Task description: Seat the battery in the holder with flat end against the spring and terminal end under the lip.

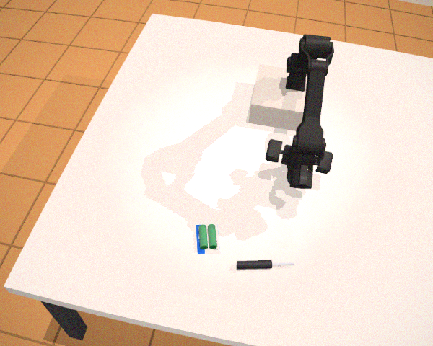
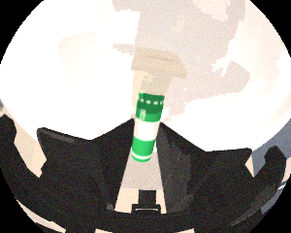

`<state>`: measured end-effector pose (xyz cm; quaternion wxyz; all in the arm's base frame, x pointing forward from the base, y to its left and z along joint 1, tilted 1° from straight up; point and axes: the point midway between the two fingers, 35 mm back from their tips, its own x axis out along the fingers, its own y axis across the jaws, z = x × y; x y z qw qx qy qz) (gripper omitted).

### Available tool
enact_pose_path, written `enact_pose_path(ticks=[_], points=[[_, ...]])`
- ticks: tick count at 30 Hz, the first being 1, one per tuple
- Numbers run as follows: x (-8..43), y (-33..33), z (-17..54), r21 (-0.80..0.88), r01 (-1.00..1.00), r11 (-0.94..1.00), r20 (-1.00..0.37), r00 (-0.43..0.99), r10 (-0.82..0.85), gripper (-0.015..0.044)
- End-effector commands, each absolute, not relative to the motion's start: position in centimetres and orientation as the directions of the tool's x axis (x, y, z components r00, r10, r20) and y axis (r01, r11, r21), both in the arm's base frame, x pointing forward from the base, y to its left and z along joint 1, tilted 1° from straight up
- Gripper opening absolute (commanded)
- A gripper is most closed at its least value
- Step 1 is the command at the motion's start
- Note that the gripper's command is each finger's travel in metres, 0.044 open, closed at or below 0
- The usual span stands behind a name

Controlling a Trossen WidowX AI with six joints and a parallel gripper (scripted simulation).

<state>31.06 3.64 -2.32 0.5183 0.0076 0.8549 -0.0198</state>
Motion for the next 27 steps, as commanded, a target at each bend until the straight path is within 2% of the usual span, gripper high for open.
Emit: enact_pose_path(ticks=[1,27], points=[[31.5,3.7,-2.3,-0.024,0.027,0.999,-0.889,-0.458,-0.009,0.0062],[32.9,3.6,-2.3,-0.027,0.025,0.999,-0.886,-0.464,-0.013,0.0062]])
